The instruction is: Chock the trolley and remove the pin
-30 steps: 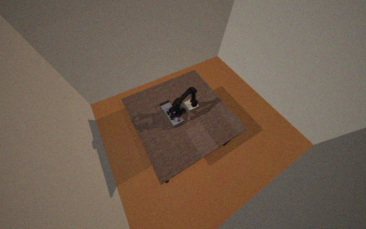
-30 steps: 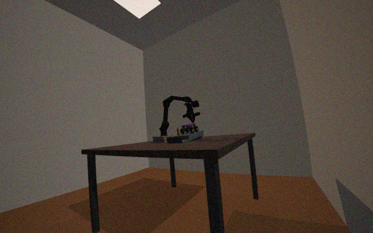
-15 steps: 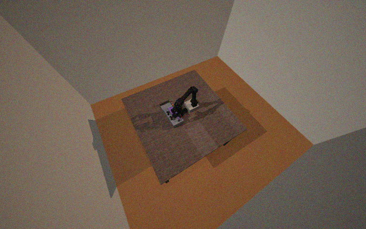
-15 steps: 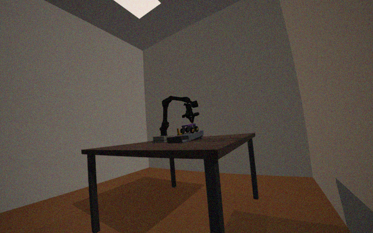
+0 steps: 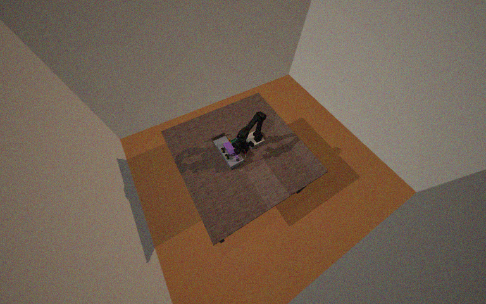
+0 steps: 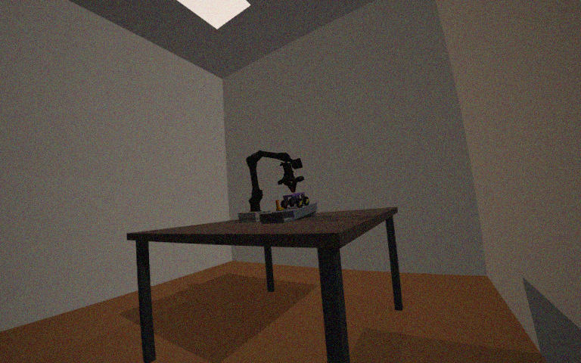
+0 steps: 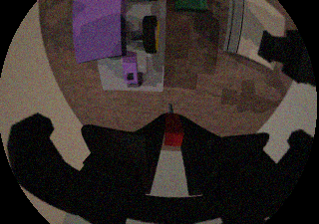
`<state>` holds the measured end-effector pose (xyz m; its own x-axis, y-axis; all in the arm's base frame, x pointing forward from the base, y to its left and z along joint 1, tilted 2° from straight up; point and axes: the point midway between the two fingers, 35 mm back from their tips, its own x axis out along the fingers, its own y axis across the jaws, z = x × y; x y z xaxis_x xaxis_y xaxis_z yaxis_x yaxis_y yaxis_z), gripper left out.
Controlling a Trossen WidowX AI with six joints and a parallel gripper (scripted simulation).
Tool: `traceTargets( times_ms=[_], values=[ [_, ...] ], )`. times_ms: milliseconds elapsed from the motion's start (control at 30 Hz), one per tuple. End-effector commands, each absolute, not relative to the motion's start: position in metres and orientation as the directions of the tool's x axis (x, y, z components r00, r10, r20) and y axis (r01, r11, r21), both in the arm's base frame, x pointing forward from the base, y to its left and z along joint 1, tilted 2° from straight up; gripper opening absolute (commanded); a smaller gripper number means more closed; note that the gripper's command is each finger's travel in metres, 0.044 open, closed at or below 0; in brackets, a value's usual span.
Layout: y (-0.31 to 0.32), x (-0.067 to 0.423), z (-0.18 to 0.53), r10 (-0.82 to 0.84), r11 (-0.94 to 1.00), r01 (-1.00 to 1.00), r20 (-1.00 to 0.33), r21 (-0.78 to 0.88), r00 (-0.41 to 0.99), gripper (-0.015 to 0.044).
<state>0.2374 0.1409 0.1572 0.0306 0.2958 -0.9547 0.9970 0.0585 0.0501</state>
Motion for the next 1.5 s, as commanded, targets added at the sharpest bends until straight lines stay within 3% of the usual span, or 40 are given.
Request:
traceTargets(
  times_ms=[0,1467],
  values=[
    [0.140,0.223,0.156,0.293,0.054,0.997,-0.955,0.052,0.034,0.0000],
    [-0.010,0.234,0.131,0.279,0.055,0.997,-0.960,0.052,0.035,0.0000]
  ],
)
